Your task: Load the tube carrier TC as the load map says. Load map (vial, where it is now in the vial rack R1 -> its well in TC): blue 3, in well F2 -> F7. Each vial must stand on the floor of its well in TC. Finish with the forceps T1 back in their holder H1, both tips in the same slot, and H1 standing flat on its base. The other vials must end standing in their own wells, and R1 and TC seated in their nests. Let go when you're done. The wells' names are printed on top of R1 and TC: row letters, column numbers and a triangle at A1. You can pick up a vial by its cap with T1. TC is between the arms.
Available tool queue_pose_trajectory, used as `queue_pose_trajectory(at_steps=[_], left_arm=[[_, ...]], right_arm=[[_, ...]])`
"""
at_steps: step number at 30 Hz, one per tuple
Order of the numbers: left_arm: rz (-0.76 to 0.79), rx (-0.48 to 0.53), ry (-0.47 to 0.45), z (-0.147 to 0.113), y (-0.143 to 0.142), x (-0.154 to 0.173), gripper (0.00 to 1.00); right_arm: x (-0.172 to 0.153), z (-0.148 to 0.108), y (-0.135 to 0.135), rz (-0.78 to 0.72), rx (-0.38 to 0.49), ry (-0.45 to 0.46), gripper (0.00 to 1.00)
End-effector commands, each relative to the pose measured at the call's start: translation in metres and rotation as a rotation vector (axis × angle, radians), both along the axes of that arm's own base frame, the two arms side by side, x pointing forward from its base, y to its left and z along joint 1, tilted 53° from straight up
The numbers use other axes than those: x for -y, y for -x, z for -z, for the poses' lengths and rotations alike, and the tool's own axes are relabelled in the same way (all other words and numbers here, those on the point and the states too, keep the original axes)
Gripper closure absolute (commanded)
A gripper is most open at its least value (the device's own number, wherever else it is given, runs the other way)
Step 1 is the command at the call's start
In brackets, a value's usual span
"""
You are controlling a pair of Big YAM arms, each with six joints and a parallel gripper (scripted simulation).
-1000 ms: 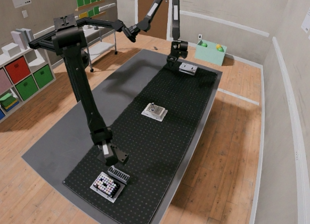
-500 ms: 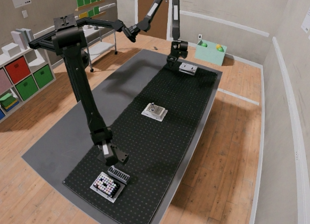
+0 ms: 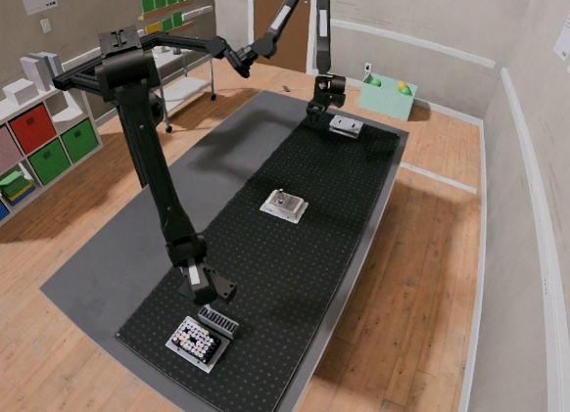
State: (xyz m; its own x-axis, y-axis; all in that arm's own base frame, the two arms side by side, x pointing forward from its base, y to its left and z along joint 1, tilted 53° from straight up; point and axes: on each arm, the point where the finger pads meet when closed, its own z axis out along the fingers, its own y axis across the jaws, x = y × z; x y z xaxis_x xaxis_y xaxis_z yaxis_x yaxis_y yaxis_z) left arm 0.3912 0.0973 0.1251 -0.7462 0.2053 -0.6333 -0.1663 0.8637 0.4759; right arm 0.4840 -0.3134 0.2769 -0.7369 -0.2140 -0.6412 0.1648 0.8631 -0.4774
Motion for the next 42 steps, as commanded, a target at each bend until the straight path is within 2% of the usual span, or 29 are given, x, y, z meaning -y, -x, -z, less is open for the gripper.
queue_pose_trajectory(at_steps=[1, 29, 30, 31, 34, 42], left_arm=[[0.005, 0.012, -0.005, -0.0035, -0.0019, -0.0001, 0.00], [0.005, 0.012, -0.005, -0.0035, -0.0019, -0.0001, 0.00], [0.005, 0.012, -0.005, -0.0035, -0.0019, -0.0001, 0.00], [0.005, 0.012, -0.005, -0.0035, -0.0019, -0.0001, 0.00], [0.005, 0.012, -0.005, -0.0035, -0.0019, -0.0001, 0.00], [0.005, 0.012, -0.005, -0.0035, -0.0019, -0.0001, 0.00]], right_arm=[[0.0022, -0.0122, -0.0028, 0.002, 0.020, 0.013, 0.93], [0.0029, -0.0135, -0.0034, 0.003, 0.022, 0.015, 0.93], [0.0093, -0.0130, -0.0096, 0.009, 0.027, 0.017, 0.93], [0.0030, -0.0136, -0.0034, 0.003, 0.022, 0.015, 0.93], [0.0092, -0.0124, -0.0092, 0.009, 0.024, 0.015, 0.93], [0.0032, -0.0139, -0.0036, 0.003, 0.022, 0.015, 0.93]])
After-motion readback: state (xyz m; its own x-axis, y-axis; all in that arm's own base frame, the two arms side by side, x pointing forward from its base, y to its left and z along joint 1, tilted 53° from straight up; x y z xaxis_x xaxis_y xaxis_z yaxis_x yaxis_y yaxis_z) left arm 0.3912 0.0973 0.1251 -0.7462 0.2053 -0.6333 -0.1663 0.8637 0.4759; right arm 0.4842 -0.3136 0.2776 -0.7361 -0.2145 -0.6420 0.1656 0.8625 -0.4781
